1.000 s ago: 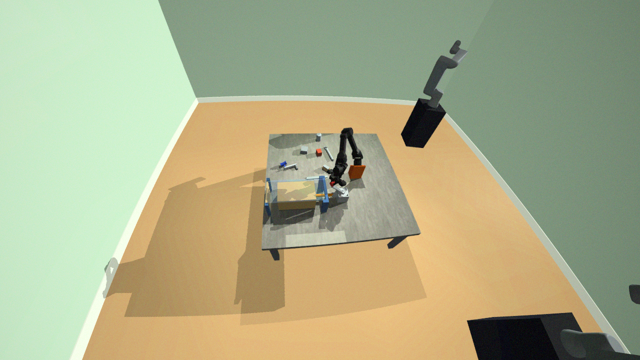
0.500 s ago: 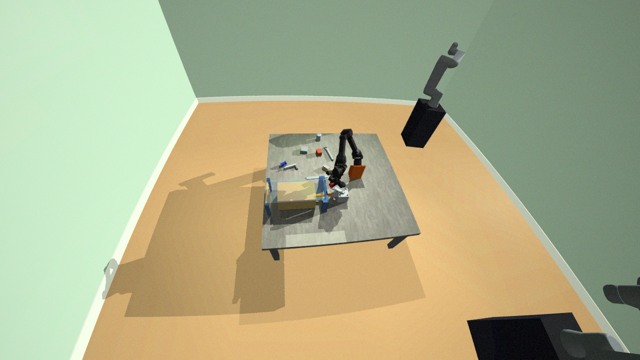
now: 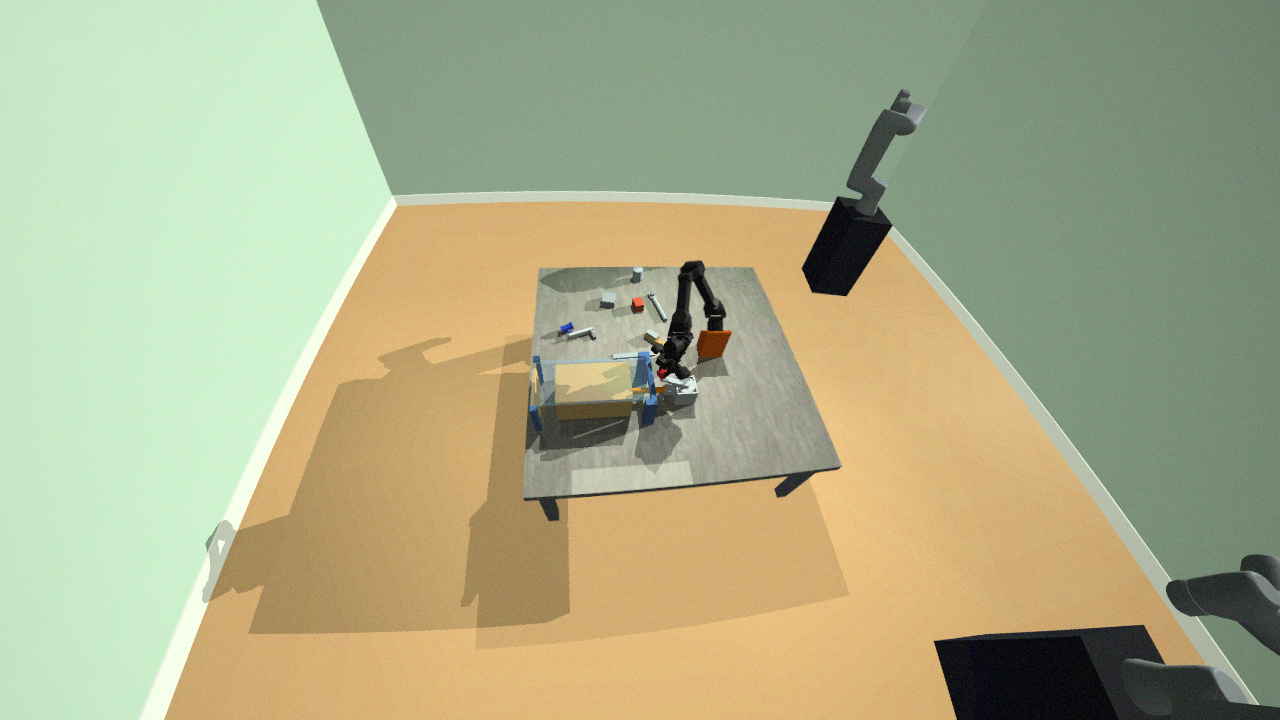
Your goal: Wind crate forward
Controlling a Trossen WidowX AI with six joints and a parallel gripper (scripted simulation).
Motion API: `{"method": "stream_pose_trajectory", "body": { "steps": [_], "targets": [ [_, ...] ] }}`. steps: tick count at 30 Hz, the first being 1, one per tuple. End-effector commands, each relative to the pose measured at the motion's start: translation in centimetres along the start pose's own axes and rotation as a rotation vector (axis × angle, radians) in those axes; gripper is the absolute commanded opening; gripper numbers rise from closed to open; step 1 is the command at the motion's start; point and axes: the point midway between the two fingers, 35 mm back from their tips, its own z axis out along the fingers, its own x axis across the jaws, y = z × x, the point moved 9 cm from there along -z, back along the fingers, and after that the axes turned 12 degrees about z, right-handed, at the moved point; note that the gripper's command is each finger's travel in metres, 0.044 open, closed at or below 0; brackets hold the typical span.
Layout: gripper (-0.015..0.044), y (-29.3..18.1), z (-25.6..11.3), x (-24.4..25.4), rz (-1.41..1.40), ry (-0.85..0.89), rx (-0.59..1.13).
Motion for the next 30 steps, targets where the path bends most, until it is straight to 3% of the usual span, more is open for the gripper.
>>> {"method": "stream_pose_trajectory", "body": {
  "steps": [1, 30],
  "targets": [
    [0.0000, 0.5, 0.4, 0.9, 0.013, 0.018, -0.001],
    [0.0000, 1.5, 1.0, 3.8, 0.014, 0.020, -0.003]
  ]
}}
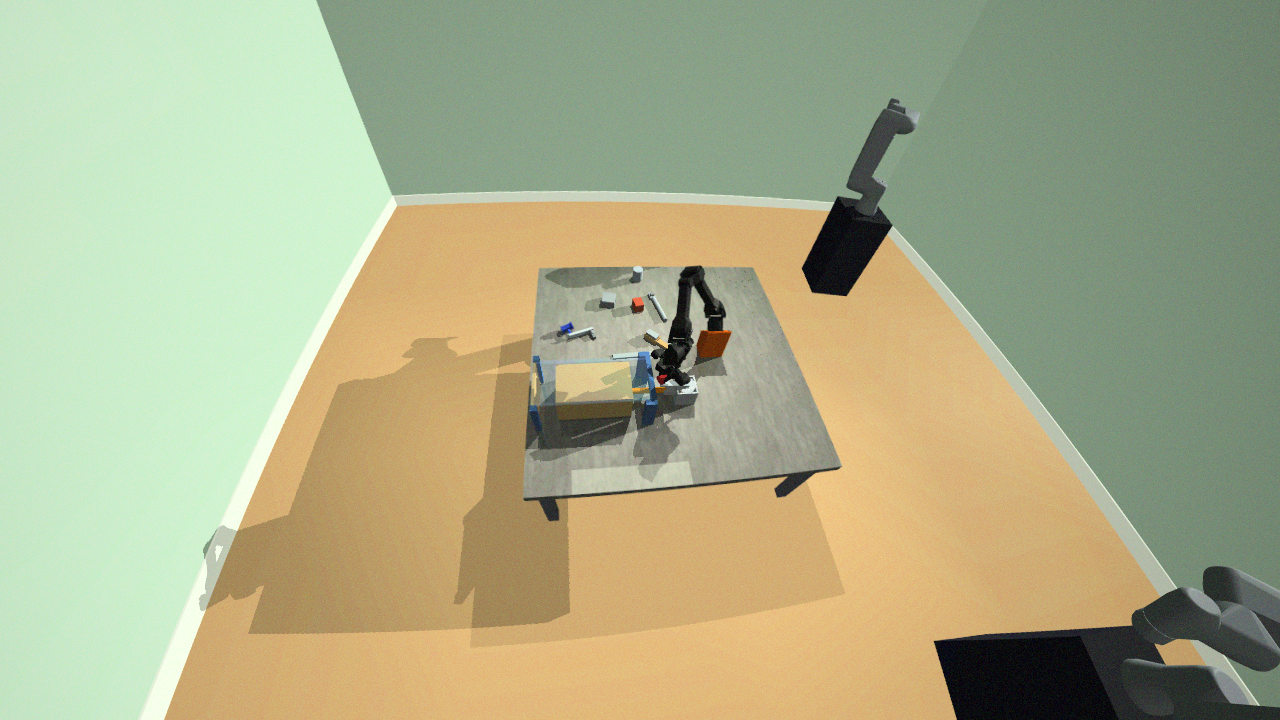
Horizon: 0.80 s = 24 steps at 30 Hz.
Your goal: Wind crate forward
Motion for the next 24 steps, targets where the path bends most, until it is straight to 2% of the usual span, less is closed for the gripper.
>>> {"method": "stream_pose_trajectory", "body": {
  "steps": [1, 24],
  "targets": [
    [0.0000, 0.3, 0.3, 1.5, 0.005, 0.034, -0.004],
    [0.0000, 0.4, 0.4, 4.0, 0.006, 0.036, -0.005]
  ]
}}
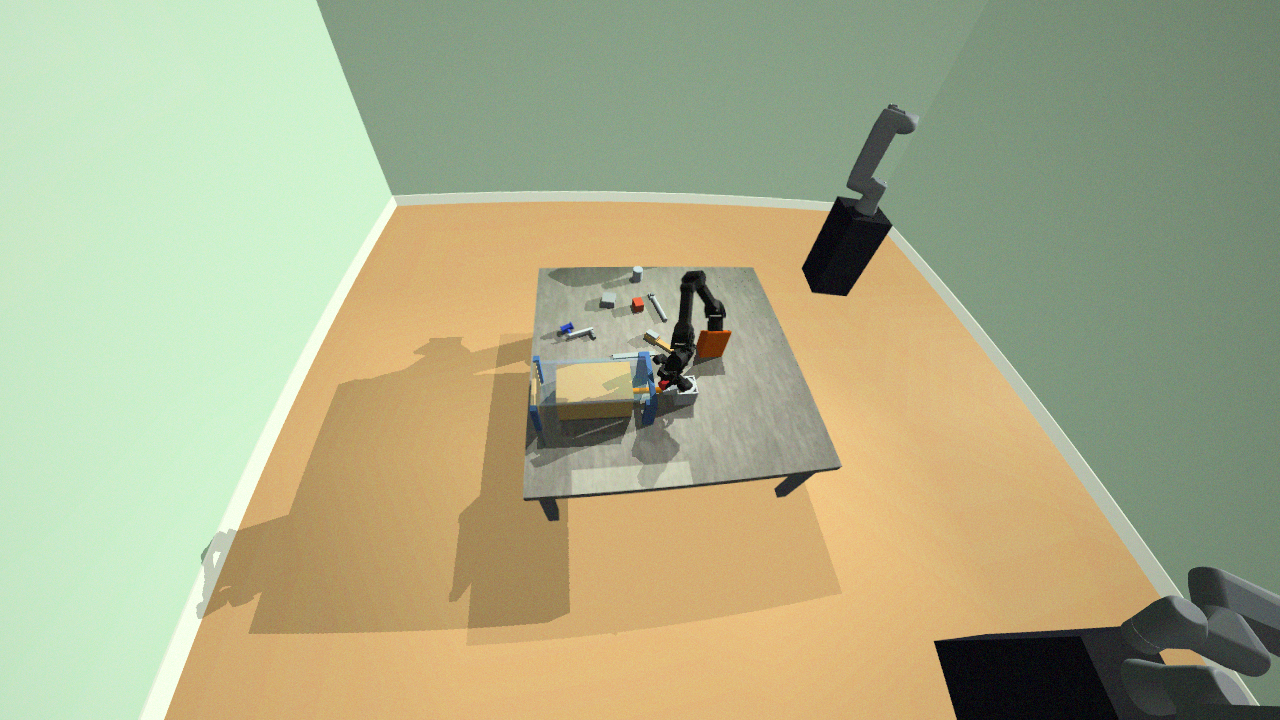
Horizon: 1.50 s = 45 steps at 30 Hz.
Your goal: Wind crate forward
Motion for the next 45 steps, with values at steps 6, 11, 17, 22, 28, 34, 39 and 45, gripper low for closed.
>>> {"method": "stream_pose_trajectory", "body": {
  "steps": [6, 11, 17, 22, 28, 34, 39, 45],
  "targets": [
    [0.0000, -0.2, 0.1, 2.0, -0.001, 0.032, 0.004],
    [0.0000, -0.3, 0.0, 2.6, -0.001, 0.032, 0.004],
    [0.0000, -0.5, 0.0, 3.2, -0.001, 0.033, 0.004],
    [0.0000, -0.6, 0.0, 3.7, -0.001, 0.033, 0.003],
    [0.0000, -0.8, -0.1, 4.4, -0.001, 0.034, 0.003],
    [0.0000, -1.1, -0.2, 5.0, -0.001, 0.034, 0.003],
    [0.0000, -1.3, -0.3, 5.5, -0.001, 0.035, 0.004],
    [0.0000, -1.6, -0.4, 6.1, -0.001, 0.036, 0.004]
  ]
}}
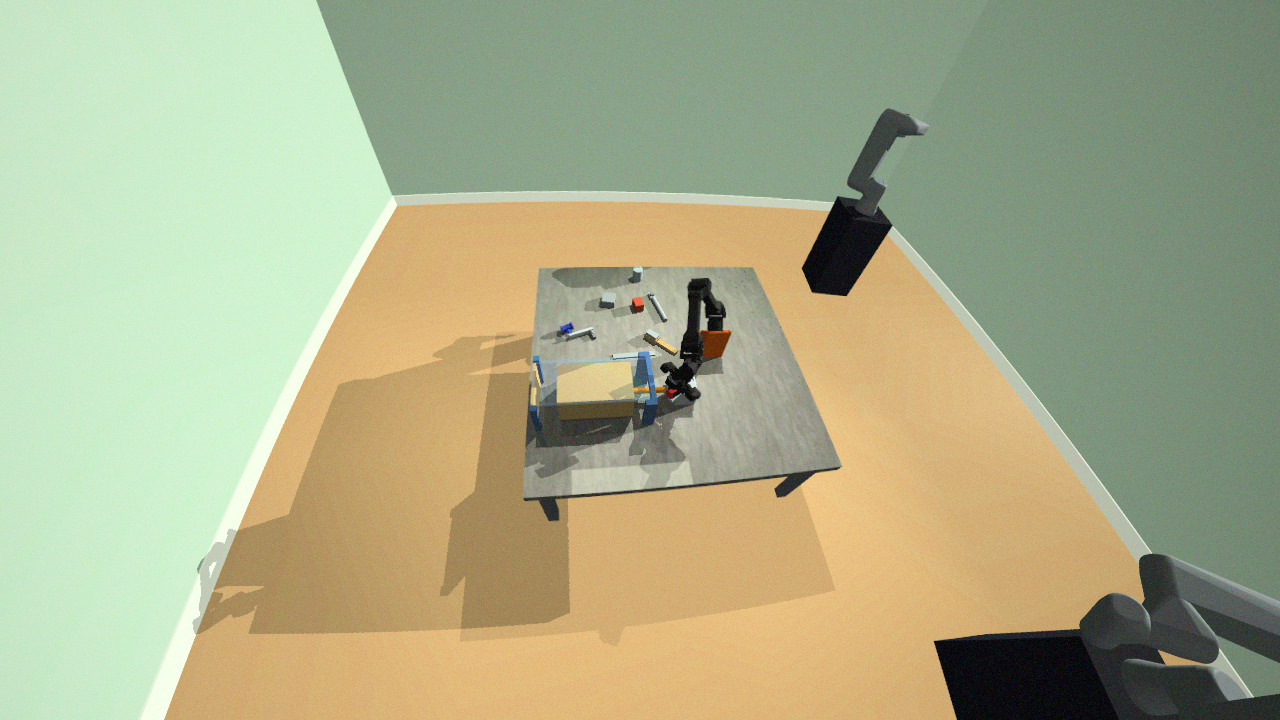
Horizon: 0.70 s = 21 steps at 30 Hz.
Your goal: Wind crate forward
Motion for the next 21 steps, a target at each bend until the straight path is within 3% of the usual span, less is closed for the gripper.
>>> {"method": "stream_pose_trajectory", "body": {
  "steps": [1, 21],
  "targets": [
    [0.0000, -0.8, -0.2, 1.3, -0.012, 0.029, 0.018],
    [0.0000, -2.1, -0.7, 3.0, -0.012, 0.031, 0.018]
  ]
}}
